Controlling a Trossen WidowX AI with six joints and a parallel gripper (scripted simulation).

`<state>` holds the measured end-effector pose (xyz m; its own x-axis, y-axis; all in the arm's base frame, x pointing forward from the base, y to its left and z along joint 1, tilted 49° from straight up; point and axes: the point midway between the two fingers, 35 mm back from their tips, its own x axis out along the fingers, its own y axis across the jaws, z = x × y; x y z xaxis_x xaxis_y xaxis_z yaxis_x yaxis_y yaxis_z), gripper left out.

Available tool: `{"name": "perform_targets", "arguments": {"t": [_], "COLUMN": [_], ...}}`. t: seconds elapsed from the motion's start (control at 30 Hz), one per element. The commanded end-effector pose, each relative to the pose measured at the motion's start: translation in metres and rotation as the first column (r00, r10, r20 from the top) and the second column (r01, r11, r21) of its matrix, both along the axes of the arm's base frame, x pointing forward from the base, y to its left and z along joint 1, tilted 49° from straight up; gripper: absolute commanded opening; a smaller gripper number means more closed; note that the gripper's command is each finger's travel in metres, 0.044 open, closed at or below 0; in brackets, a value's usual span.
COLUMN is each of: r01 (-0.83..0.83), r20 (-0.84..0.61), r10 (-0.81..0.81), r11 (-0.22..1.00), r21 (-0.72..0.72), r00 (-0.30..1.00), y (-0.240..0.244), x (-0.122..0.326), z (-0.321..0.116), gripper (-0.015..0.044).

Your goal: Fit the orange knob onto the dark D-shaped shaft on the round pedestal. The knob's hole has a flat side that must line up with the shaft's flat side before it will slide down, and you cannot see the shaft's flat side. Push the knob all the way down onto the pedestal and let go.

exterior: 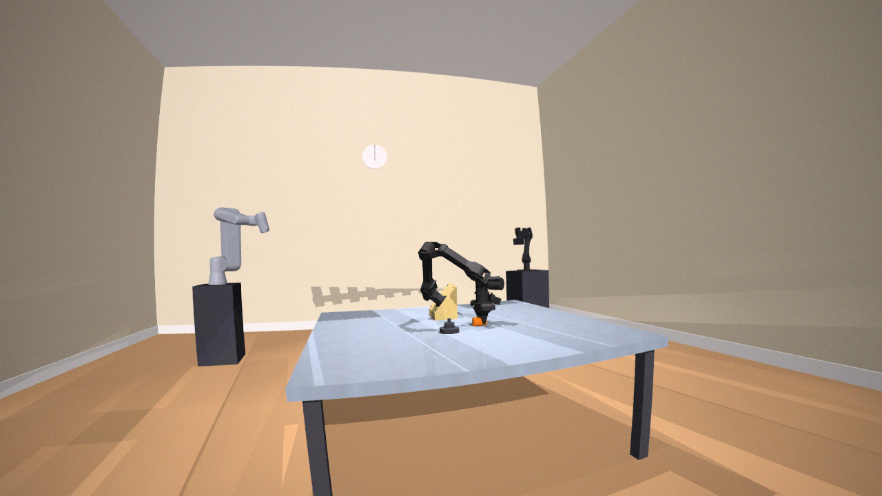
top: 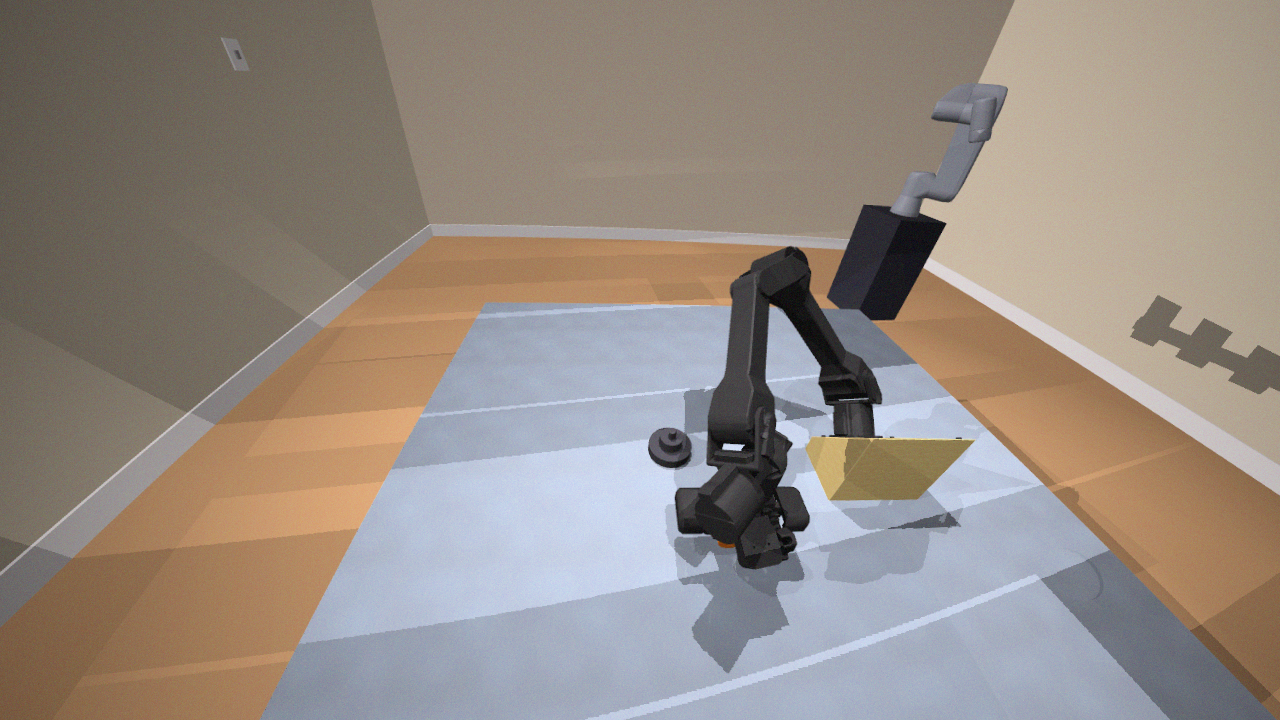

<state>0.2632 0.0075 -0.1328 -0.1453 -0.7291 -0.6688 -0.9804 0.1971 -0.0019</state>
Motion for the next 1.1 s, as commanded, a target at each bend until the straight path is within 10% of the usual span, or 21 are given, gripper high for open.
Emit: {"name": "perform_targets", "arguments": {"t": [0.0,1.07], "r01": [-0.006,-0.017], "r20": [-0.001,0.079], "r10": [0.006,-0.017], "r11": [1.000,0.912], "r21": [-0.003,0.411], "r00": [1.000,0.997], "y": [0.000,-0.006], "x": [0.000,-0.001], "z": [0.000,0.027], "gripper": [0.0193,0.0181]}}
